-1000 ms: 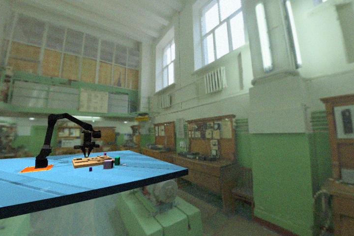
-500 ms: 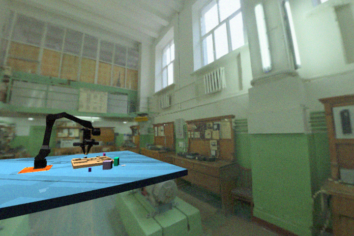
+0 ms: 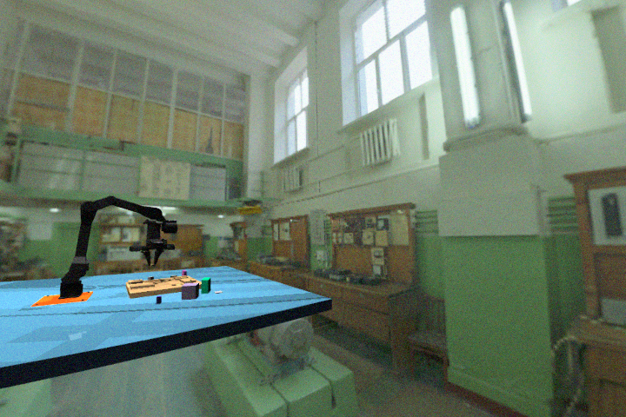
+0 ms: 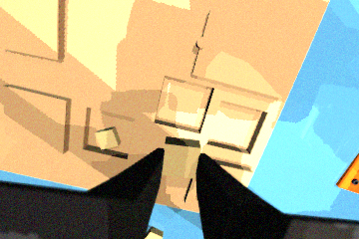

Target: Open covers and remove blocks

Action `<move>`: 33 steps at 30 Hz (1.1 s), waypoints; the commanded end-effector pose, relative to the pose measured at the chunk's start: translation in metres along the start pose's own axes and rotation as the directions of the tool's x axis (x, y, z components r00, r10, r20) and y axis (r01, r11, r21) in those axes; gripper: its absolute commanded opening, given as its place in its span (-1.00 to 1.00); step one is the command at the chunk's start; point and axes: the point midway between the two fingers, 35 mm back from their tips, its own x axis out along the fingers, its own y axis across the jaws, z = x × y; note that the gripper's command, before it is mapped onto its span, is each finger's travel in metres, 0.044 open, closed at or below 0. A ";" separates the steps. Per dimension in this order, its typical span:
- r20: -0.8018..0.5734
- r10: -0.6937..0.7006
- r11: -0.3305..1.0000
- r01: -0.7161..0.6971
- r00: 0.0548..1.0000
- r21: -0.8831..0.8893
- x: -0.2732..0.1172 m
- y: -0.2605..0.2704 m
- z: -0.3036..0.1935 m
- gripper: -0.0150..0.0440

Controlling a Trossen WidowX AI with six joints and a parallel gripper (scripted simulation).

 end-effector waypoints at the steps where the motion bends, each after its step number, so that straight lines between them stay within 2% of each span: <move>1: 0.001 0.000 1.000 0.000 1.000 -0.004 -0.001 0.001 -0.014 -0.22; 33: -0.014 -0.003 1.000 0.003 1.000 -0.004 -0.003 -0.016 -0.139 -0.22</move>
